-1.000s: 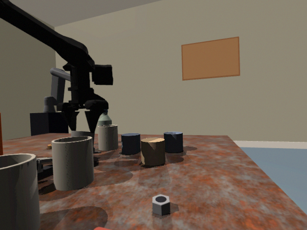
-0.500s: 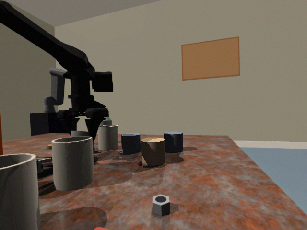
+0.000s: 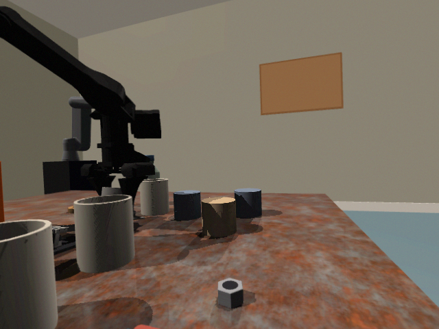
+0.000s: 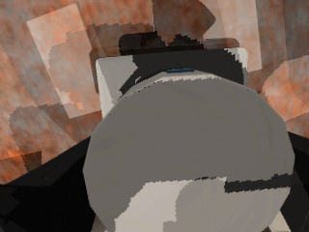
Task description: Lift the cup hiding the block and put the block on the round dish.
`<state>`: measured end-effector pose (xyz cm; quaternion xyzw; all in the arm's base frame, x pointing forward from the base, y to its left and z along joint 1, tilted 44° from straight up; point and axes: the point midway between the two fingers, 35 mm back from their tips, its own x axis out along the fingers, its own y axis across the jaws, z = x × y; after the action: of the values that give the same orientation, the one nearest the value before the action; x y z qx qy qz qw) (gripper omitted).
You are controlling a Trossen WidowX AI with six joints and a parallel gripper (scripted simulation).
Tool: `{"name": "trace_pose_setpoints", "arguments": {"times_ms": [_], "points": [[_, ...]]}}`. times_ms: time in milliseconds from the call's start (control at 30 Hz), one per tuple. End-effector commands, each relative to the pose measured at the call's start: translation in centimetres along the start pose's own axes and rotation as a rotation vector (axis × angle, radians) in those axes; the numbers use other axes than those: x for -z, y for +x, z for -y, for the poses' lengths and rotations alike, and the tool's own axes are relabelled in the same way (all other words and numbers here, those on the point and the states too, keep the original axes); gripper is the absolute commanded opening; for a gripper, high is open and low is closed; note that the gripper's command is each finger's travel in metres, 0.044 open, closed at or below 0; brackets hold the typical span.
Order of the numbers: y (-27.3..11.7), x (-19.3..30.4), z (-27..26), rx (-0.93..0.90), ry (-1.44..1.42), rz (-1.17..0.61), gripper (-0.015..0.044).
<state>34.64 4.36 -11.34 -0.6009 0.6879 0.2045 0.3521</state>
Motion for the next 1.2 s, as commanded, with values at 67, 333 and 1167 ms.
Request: {"name": "trace_pose_setpoints", "arguments": {"times_ms": [67,333,1167], "points": [[0.1,0.1,0.0,0.003,-0.003,-0.004,0.0295],[-0.4,0.0,0.1,0.003,-0.003,-0.003,0.0085],[-3.5,-0.4,0.5,0.002,-0.004,0.001,0.0000]]}}
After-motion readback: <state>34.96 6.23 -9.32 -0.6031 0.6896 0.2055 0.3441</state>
